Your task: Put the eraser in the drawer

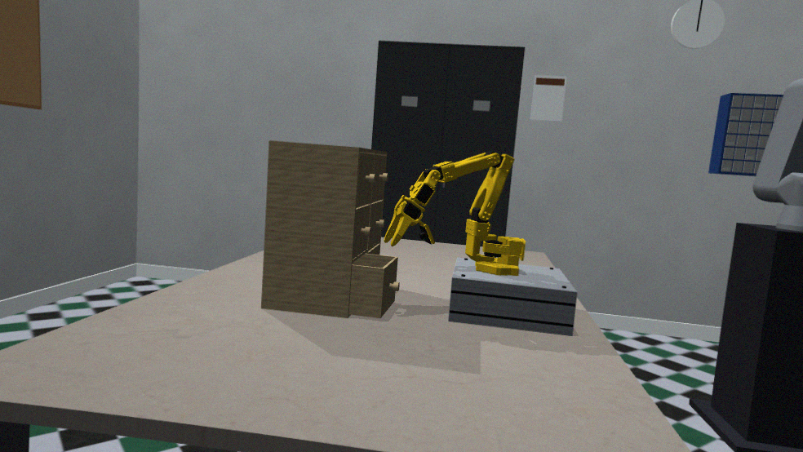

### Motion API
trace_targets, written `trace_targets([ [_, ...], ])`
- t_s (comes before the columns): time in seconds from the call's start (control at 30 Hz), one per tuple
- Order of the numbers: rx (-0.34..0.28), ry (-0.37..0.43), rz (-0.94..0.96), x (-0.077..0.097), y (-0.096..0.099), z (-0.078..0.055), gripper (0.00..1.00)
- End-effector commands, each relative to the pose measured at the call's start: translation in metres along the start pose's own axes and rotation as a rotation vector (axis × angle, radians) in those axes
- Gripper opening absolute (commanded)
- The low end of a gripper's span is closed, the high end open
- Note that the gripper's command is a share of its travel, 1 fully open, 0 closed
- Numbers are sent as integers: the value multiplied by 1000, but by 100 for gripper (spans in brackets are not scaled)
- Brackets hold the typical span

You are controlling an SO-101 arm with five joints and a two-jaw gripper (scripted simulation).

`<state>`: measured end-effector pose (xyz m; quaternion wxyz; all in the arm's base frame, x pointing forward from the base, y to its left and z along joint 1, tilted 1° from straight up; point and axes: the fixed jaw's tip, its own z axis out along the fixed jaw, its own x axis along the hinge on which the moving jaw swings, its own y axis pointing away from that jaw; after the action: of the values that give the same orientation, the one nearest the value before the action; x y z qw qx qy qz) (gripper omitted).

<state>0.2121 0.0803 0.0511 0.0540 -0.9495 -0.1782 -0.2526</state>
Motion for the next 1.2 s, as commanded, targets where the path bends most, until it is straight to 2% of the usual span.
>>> trace_targets([
  [0.0, -3, -8, 14, -11, 2, -8, 31],
  [0.4, -4, -8, 20, -32, 3, -20, 31],
  [1.17, -4, -8, 20, -32, 3, -20, 31],
])
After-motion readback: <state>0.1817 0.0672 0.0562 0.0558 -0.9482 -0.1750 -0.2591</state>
